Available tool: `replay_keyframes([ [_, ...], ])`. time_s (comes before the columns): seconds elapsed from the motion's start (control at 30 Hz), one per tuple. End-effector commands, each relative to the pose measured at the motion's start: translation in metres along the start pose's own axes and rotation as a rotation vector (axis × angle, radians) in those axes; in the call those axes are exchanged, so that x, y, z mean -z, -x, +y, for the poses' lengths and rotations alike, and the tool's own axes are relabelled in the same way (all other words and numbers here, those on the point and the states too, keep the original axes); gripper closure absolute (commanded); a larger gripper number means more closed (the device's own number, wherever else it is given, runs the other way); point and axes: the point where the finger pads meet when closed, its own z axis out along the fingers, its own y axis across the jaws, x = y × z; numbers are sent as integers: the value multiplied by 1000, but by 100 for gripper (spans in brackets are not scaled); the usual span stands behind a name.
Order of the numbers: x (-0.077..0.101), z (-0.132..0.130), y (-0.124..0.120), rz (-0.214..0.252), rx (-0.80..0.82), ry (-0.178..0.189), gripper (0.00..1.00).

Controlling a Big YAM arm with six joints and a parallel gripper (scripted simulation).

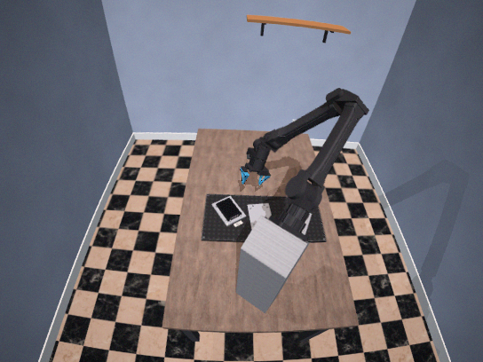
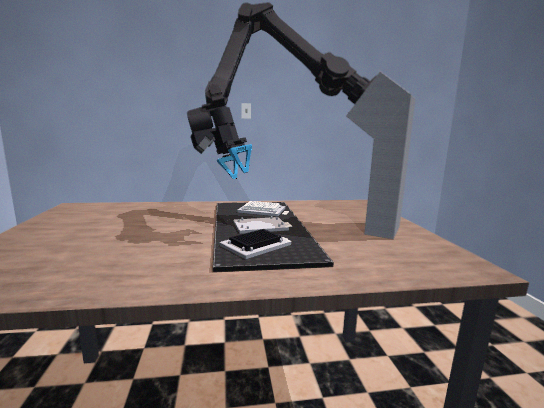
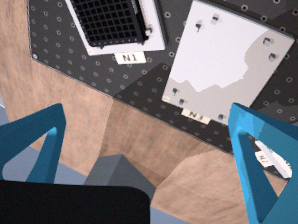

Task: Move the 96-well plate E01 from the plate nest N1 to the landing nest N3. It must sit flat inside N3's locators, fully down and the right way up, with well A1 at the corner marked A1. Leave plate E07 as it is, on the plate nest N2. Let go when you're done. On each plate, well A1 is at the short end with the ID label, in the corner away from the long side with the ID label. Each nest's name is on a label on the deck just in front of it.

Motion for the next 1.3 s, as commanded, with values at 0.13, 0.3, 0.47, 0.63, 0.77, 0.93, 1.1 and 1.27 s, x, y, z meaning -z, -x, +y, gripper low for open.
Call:
replay_keyframes([
  [0.13,-21,29,9,-36,99,-39,0],
  [0.3,-39,38,26,-72,120,-86,0],
  [0.47,-57,50,25,-84,151,-128,0],
  [0.63,-76,63,23,-106,195,-199,0],
  [0.77,-84,69,23,-128,223,-255,0],
  [0.93,-100,82,22,-138,239,-288,0],
  [1.1,-115,95,18,-157,265,-347,0],
  [1.27,-117,97,21,-163,261,-348,0],
])
